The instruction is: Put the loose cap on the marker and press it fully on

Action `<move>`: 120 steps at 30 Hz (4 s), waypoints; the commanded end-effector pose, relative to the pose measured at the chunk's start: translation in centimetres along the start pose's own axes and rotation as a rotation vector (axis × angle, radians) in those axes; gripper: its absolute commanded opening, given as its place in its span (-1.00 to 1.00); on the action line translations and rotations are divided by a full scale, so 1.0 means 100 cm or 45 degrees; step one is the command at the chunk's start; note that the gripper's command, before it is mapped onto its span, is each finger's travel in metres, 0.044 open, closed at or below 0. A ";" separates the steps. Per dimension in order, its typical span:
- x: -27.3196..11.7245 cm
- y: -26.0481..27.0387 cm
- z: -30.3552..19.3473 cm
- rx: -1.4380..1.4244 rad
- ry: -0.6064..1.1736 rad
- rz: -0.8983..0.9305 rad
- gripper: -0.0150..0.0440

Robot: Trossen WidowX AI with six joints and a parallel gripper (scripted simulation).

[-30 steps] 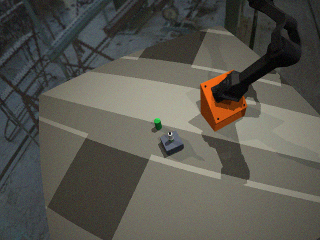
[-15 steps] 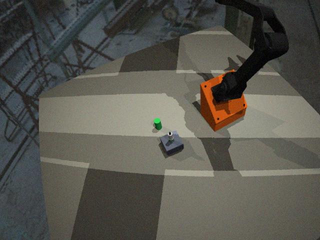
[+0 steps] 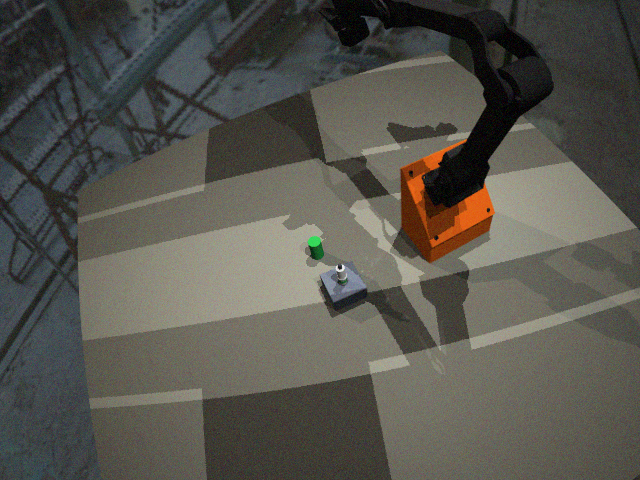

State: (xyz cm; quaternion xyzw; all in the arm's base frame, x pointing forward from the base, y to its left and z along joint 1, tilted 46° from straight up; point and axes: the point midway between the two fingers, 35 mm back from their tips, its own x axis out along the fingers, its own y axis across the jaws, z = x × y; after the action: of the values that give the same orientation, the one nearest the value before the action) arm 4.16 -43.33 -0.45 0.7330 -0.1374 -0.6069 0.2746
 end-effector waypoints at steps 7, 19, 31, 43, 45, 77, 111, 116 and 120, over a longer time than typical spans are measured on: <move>0.011 -0.078 -0.135 -0.957 0.501 -0.327 0.31; -0.025 -0.171 -0.233 -1.847 1.151 -0.445 0.31; -0.094 -0.267 -0.277 -2.545 1.981 -0.355 0.31; -0.115 -0.290 -0.284 -2.680 2.254 -0.277 0.31; -0.115 -0.290 -0.284 -2.680 2.254 -0.277 0.31; -0.101 -0.357 -0.297 -2.678 2.255 -0.276 0.31; -0.096 -0.390 -0.302 -2.675 2.260 -0.276 -0.19; -0.096 -0.388 -0.301 -2.675 2.259 -0.276 -0.43; -0.097 -0.377 -0.301 -2.677 2.256 -0.276 -0.49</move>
State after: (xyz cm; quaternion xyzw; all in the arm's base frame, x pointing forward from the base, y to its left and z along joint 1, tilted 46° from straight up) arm 25.87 0.23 -11.17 0.3312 0.6592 0.2222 0.6375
